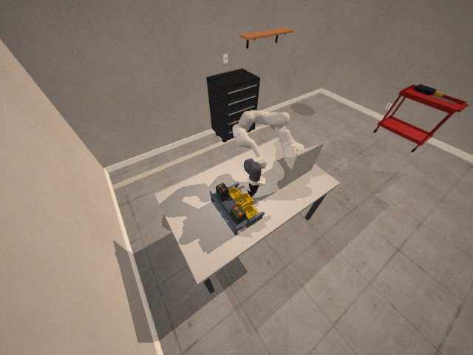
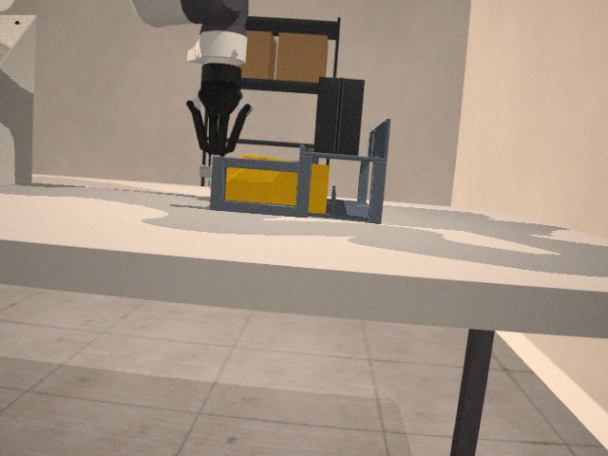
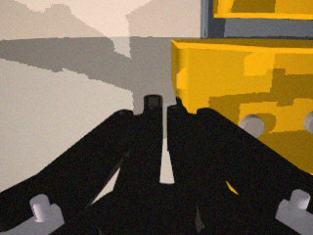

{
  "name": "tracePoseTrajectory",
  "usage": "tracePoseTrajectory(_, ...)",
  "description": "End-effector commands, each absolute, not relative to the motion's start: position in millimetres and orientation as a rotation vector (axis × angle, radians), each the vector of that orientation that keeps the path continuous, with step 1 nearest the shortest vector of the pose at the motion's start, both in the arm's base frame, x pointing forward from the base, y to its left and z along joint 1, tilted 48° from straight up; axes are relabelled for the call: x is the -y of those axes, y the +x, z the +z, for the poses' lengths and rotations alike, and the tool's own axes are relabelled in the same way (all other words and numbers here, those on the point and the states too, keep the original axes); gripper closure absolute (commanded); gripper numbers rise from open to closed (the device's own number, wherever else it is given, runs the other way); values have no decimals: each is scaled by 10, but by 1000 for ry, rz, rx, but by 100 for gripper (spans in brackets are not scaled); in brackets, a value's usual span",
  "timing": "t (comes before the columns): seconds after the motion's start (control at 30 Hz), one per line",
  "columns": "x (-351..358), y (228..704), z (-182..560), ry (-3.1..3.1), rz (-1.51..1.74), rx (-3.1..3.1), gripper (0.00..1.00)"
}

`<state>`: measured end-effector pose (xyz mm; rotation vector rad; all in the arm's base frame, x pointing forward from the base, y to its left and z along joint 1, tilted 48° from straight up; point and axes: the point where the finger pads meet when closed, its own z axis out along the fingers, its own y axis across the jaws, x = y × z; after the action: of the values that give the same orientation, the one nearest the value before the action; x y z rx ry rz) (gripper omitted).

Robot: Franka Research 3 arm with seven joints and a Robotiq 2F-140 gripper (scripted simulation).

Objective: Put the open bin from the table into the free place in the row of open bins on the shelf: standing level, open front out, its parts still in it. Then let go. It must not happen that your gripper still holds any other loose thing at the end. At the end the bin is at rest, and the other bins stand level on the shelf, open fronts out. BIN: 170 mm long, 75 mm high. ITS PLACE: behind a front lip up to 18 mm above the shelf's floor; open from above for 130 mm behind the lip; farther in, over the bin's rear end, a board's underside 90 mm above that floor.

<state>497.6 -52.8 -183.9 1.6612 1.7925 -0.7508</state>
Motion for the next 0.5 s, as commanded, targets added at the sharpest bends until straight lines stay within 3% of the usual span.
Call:
tracePoseTrajectory(0.0,518,4988,-1835,1651,-759,-1803,100)
tracePoseTrajectory(0.47,510,5092,-1838,1651,-759,-1803,100)
